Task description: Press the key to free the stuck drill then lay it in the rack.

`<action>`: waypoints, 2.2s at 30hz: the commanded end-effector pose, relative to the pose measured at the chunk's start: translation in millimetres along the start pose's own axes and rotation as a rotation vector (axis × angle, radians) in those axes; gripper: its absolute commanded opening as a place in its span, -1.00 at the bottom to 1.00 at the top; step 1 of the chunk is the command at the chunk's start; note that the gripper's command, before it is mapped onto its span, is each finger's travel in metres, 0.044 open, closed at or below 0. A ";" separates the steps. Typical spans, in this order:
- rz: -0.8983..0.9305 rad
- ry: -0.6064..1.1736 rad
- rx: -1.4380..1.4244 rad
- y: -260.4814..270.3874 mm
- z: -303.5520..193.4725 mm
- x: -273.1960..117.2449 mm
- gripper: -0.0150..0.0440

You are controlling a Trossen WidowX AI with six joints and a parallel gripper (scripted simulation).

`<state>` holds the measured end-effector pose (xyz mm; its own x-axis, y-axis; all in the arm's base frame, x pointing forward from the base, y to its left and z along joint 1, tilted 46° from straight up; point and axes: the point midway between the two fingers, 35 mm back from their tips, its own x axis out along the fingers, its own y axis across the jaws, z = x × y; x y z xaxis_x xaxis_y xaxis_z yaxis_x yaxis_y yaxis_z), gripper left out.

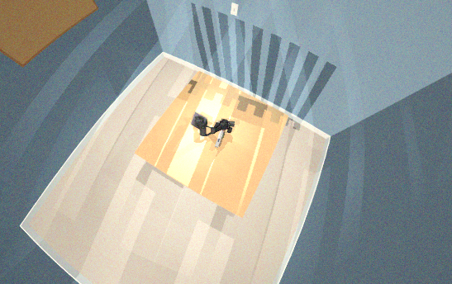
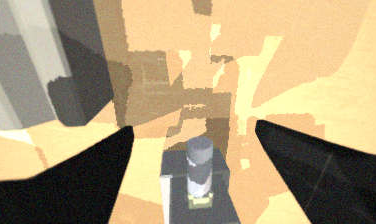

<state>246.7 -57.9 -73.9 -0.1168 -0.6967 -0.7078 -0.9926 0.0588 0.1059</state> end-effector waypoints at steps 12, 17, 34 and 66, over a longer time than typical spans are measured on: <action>0.000 0.000 0.000 -0.1 0.0 -0.1 -0.16; 0.000 0.000 0.000 -0.1 0.0 -0.1 -0.40; 0.006 0.005 -0.011 1.0 12.2 0.9 -0.49; 0.004 0.005 -0.012 1.4 40.2 2.1 0.31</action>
<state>243.7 -30.3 -103.9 -0.1214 -0.6994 -0.7043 -0.9917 0.0546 0.1166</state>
